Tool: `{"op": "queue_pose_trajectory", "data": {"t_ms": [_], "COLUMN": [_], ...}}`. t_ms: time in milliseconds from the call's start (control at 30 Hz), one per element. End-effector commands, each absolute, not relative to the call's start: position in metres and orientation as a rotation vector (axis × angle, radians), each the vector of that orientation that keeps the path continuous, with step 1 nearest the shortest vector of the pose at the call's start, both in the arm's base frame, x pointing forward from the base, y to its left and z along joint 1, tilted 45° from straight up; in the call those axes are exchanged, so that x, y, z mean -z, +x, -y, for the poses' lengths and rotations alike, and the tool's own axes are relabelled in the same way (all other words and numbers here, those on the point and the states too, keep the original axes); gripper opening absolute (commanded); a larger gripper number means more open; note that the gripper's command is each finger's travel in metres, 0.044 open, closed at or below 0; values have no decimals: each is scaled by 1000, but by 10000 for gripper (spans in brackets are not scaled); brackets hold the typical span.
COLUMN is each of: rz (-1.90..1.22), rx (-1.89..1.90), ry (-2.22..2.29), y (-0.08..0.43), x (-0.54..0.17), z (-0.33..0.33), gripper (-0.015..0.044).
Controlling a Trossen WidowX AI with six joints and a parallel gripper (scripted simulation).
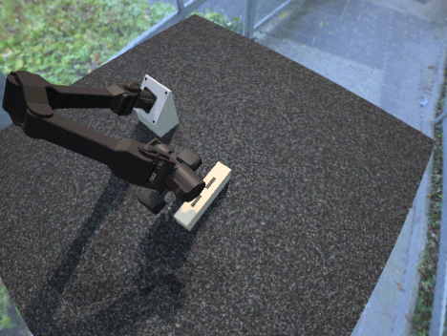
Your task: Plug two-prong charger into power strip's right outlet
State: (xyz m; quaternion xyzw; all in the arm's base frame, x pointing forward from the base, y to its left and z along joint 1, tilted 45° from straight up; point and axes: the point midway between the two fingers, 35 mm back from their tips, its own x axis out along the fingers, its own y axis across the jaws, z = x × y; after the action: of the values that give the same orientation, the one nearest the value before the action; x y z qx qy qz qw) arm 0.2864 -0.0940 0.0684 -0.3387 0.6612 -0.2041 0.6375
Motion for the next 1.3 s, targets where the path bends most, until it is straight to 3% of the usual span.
{"op": "queue_pose_trajectory", "data": {"t_ms": [0, 900, 1267], "rz": [-1516, -1505, -1029], "rx": [463, 460, 107], "ry": [-775, -775, -886], "y": [279, 254, 263], "x": [-68, -70, -117], "z": [96, 100, 46], "gripper": [440, 440, 440]}}
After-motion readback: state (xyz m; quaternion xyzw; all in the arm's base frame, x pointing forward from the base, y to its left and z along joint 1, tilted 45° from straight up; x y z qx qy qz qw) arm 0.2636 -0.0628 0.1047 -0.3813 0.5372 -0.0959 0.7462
